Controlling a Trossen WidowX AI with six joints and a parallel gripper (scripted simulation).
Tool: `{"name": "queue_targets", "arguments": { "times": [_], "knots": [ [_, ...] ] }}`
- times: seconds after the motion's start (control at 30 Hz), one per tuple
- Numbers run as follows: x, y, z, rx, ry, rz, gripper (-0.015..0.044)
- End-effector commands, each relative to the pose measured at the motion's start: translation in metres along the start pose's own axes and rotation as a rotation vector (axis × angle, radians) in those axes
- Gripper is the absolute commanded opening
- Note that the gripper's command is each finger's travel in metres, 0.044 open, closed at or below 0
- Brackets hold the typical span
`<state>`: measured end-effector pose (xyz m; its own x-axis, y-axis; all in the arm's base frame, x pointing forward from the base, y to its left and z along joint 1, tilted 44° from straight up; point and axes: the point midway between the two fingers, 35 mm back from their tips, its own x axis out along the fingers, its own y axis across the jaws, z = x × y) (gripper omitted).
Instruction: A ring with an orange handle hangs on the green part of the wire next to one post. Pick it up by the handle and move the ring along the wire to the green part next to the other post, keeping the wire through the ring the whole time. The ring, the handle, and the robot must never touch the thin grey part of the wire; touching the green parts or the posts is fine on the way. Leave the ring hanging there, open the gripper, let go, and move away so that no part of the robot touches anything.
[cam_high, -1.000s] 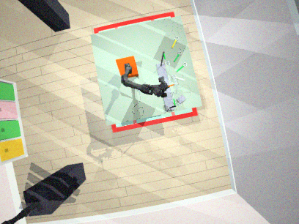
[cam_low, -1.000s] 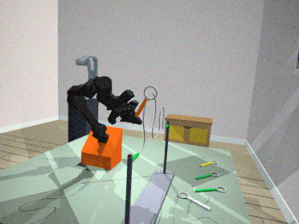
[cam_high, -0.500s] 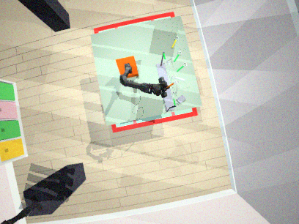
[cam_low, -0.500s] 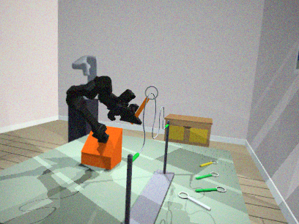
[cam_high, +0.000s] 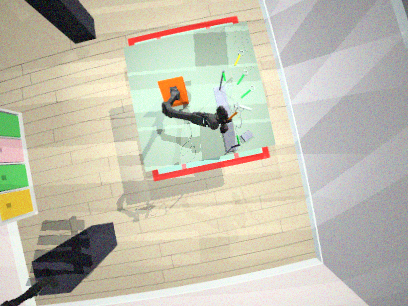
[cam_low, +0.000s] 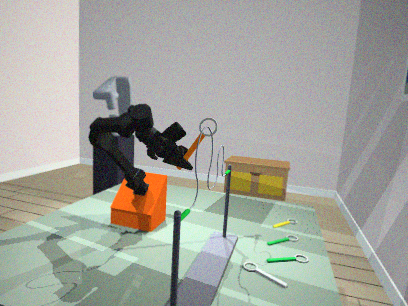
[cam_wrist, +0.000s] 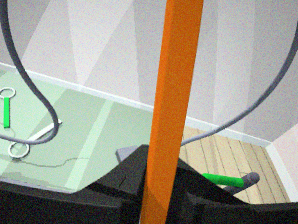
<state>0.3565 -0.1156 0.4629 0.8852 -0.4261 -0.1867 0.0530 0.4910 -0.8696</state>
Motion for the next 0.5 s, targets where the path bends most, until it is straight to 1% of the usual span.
{"name": "queue_targets", "arguments": {
  "times": [0.0,0.47],
  "knots": [
    [0.0009,0.0012,-0.0014,-0.039,0.004,-0.018,-0.015],
    [0.0011,-0.0032,-0.001,-0.191,-0.006,-0.107,-0.015]
  ]
}}
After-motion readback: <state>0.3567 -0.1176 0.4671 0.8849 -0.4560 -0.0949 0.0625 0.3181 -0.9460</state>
